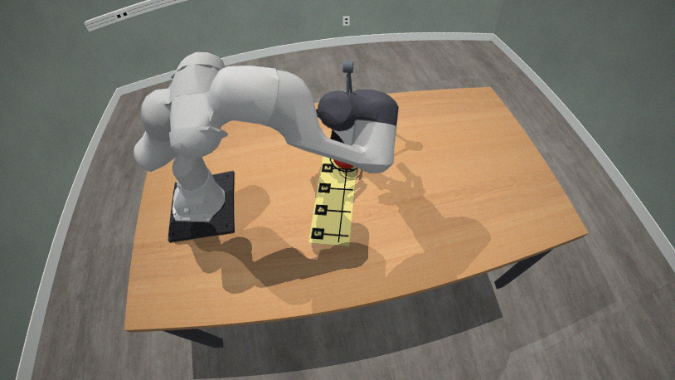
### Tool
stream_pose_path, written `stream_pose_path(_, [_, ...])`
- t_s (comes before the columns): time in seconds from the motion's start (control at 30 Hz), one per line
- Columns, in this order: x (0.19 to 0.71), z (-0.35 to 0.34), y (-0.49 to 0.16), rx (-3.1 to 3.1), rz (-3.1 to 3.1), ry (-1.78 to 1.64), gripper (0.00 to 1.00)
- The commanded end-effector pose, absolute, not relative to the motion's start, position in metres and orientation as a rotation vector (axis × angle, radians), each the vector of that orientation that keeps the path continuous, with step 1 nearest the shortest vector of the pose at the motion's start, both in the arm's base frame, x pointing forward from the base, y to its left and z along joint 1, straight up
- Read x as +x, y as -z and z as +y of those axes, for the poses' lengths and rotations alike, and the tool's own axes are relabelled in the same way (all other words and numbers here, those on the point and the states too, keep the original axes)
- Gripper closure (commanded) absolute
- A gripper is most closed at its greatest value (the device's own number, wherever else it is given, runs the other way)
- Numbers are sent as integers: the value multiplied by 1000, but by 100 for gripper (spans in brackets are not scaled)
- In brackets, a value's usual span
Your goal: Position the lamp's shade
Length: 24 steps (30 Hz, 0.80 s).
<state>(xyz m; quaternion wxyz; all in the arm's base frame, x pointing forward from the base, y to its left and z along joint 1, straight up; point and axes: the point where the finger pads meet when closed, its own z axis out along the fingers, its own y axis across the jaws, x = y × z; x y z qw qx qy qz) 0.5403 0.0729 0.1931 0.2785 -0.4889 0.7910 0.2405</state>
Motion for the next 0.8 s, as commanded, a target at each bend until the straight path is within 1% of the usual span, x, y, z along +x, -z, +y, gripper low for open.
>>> stream_pose_path(0.0, [540, 73, -193, -1312, 2122, -645, 0])
stream_pose_path(0.77, [522, 9, -251, -1303, 2127, -637, 0])
